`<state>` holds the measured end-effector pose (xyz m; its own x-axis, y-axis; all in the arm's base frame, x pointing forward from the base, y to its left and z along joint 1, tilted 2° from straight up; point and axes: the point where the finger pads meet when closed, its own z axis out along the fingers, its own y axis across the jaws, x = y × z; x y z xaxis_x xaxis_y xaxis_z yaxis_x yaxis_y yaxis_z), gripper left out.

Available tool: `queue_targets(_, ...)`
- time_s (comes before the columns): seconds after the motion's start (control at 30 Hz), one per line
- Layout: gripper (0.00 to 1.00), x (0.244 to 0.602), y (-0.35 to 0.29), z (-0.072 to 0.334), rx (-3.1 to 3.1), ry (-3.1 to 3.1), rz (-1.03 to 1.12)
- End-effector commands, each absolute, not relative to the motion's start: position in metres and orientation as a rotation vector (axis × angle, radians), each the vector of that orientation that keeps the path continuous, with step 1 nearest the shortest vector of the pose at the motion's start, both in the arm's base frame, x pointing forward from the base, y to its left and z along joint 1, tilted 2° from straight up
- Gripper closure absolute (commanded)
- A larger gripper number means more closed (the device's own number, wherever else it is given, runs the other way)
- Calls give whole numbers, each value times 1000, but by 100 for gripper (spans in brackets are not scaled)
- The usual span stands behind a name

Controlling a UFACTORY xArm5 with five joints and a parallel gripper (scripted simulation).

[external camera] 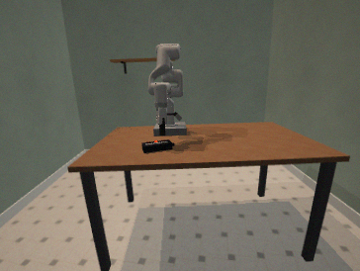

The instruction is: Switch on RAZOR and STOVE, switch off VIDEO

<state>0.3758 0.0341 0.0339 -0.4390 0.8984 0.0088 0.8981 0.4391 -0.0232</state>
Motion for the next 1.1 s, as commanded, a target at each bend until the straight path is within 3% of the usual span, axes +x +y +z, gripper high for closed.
queue_targets(0.0,100,377,34,40,-1654,-2649,22)
queue_targets(0.73,100,377,33,41,-1654,-2649,22)
queue_targets(0.87,100,412,-8,49,-1653,-2647,19)
queue_targets(1.07,100,431,-39,53,-1652,-2646,18)
